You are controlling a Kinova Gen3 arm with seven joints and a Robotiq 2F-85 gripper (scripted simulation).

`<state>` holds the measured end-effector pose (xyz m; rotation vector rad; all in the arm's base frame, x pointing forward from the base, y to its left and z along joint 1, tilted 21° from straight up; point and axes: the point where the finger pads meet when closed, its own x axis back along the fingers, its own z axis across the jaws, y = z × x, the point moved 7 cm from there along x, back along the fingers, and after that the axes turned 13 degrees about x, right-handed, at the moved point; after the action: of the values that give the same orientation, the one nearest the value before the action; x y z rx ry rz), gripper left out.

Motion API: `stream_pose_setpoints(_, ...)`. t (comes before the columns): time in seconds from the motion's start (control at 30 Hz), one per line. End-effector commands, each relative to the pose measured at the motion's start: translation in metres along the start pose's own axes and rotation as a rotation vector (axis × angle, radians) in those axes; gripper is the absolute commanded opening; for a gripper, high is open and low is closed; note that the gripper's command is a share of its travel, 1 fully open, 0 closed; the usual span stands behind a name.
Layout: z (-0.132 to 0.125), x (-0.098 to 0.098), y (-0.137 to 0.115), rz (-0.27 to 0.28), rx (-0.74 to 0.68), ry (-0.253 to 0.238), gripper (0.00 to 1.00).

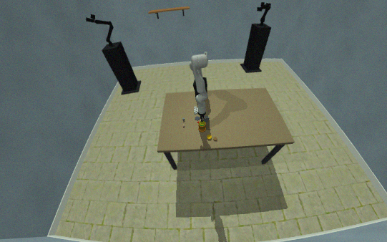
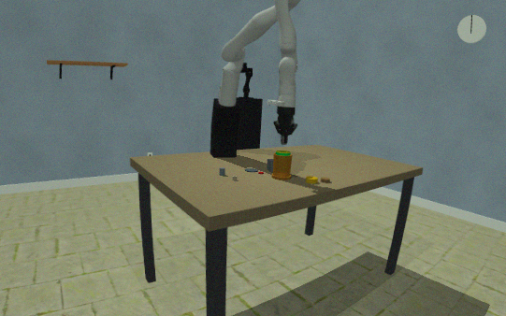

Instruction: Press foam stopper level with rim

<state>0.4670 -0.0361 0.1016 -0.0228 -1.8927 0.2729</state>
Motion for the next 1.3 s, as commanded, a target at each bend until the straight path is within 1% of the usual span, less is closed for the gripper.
stream_pose_setpoints(0.0, 0.000, 0.000, 0.000, 0.000, 0.001, 0.001, 0.00)
stream_pose_setpoints(0.1, 0.000, -0.004, 0.000, 0.000, 0.001, 0.001, 0.00)
stream_pose_setpoints(0.33, 0.000, -0.024, 0.000, 0.000, 0.001, 0.001, 0.00)
stream_pose_setpoints(0.43, 0.000, -0.028, 0.000, 0.000, 0.001, 0.001, 0.00)
stream_pose_setpoints(1.27, 0.000, -0.030, 0.000, 0.000, 0.001, 0.001, 0.00)
